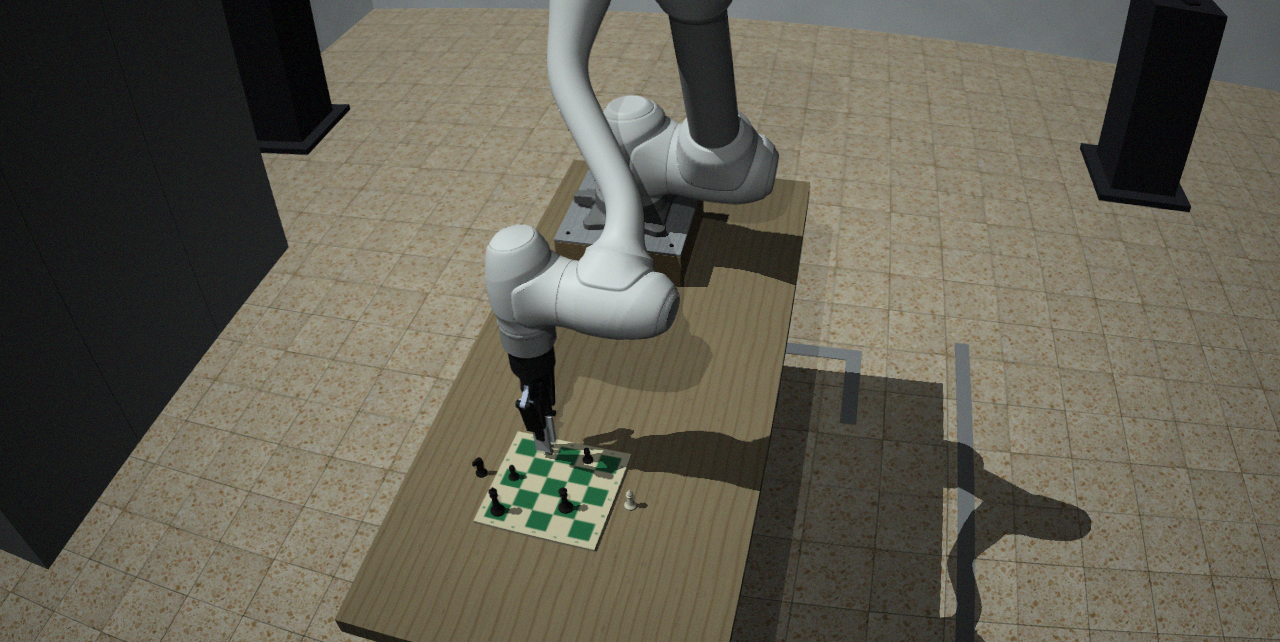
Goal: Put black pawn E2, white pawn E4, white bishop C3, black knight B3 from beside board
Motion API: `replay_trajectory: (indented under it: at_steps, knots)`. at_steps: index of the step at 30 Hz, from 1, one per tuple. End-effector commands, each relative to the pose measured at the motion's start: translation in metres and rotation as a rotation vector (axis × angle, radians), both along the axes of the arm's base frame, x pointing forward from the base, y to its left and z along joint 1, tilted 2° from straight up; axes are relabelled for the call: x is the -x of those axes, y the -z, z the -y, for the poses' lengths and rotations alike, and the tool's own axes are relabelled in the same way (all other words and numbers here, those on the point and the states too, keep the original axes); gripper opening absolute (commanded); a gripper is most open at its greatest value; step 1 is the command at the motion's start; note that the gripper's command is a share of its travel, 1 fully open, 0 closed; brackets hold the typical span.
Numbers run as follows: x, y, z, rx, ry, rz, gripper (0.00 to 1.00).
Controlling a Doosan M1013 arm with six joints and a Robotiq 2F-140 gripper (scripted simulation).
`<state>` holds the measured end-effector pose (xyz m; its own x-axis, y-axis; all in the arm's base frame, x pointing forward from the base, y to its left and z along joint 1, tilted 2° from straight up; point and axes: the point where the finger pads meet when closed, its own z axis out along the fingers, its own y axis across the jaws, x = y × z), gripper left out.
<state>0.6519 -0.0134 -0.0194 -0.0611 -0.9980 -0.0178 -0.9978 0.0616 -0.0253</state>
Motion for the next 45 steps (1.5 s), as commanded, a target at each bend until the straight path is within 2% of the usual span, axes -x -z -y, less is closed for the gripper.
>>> replay_trajectory:
  at_steps: [1,13,22,23,45]
  knots:
    - [0.0,-0.01,0.003,-0.002,0.007,-0.003,0.2]
    - [0.002,-0.07,0.004,-0.002,0.007,-0.003,0.2]
    - [0.002,-0.078,0.004,-0.002,0.007,-0.003,0.2]
    - [0.002,-0.078,0.004,-0.002,0.007,-0.003,1.0]
    - [0.002,-0.078,0.004,-0.002,0.007,-0.003,1.0]
